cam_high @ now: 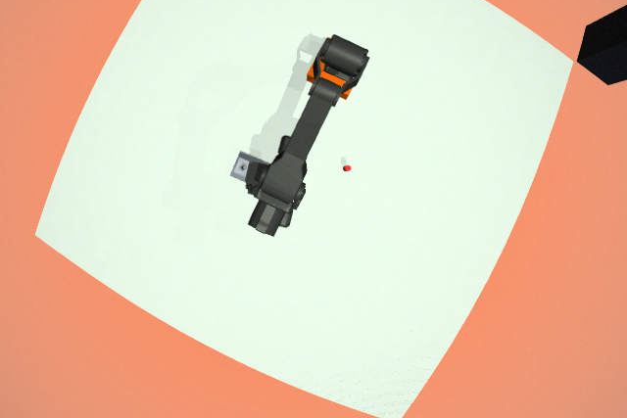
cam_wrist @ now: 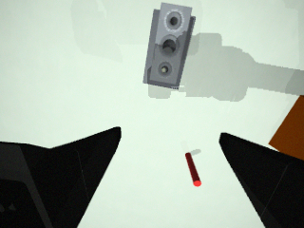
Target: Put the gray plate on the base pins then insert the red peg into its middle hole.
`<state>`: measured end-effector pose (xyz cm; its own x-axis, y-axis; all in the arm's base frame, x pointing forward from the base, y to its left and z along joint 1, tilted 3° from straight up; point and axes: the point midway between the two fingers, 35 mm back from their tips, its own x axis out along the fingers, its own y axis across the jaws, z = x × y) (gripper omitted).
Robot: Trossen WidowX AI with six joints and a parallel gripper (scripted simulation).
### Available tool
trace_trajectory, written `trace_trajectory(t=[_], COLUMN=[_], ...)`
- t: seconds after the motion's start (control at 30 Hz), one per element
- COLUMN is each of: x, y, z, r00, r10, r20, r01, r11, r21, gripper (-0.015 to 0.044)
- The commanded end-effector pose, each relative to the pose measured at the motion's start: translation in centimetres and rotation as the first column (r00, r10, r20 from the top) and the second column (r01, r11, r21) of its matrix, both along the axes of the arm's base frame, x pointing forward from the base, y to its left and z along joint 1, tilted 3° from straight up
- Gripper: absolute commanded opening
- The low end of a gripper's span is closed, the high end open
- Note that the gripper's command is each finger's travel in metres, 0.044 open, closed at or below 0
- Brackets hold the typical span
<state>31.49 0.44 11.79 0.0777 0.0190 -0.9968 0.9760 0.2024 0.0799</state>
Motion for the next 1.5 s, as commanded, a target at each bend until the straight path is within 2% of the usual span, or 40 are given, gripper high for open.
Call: trace_trajectory(t=[0.0,0.17,0.27,0.37,0.47,0.7,1.47], x=[-2.7,-7.7,-9.4,-9.3,-8.9,-8.7,-8.2], y=[4.6,10.1,11.3,11.3,11.6,11.7,11.9], z=[0.0,-0.5,-0.7,-1.0,-3.8,-5.5,-8.7], r00=[0.996,0.973,0.962,0.962,0.962,0.962,0.962], r10=[0.091,0.231,0.273,0.273,0.273,0.273,0.273], r20=[0.001,0.001,0.002,0.002,0.002,0.002,0.002], r01=[-0.091,-0.231,-0.273,-0.273,-0.273,-0.273,-0.273], r11=[0.996,0.973,0.962,0.962,0.962,0.962,0.962], r21=[-0.009,-0.014,-0.016,-0.016,-0.016,-0.016,-0.016], gripper=[0.0440,0.0440,0.0440,0.0440,0.0440,0.0440,0.0440])
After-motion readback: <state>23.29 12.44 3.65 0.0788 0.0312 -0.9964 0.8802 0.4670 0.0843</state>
